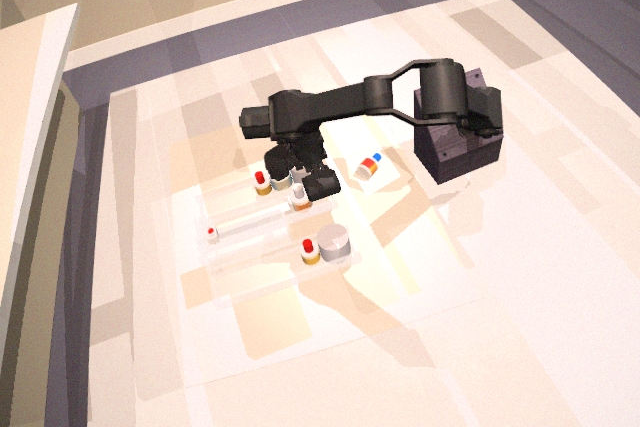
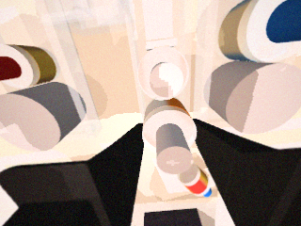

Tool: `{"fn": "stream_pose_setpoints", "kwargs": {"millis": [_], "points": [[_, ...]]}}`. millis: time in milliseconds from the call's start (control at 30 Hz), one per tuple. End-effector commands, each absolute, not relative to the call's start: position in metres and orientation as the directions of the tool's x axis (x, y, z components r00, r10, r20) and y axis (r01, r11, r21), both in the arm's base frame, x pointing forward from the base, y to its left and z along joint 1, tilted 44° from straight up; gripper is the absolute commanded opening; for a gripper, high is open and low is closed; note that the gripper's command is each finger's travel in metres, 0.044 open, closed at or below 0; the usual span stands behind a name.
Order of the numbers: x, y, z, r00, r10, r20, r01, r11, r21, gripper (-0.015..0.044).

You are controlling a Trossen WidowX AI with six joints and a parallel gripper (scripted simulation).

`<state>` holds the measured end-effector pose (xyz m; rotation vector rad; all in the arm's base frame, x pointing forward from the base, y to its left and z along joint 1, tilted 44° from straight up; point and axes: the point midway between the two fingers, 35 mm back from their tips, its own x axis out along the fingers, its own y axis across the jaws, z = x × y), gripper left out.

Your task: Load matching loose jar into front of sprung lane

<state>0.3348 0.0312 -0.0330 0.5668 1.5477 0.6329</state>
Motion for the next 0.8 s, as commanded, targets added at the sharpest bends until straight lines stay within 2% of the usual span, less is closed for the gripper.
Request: {"fn": "stream_pose_setpoints", "kwargs": {"millis": [0, 767], "points": [[0.3401, 0.0316, -0.0314, -0.052, 0.693, -0.719, -0.026, 0.719, 0.694, 0.0], [0.3422, 0.0317, -0.0314, -0.052, 0.693, -0.719, -0.026, 0.719, 0.694, 0.0]]}}
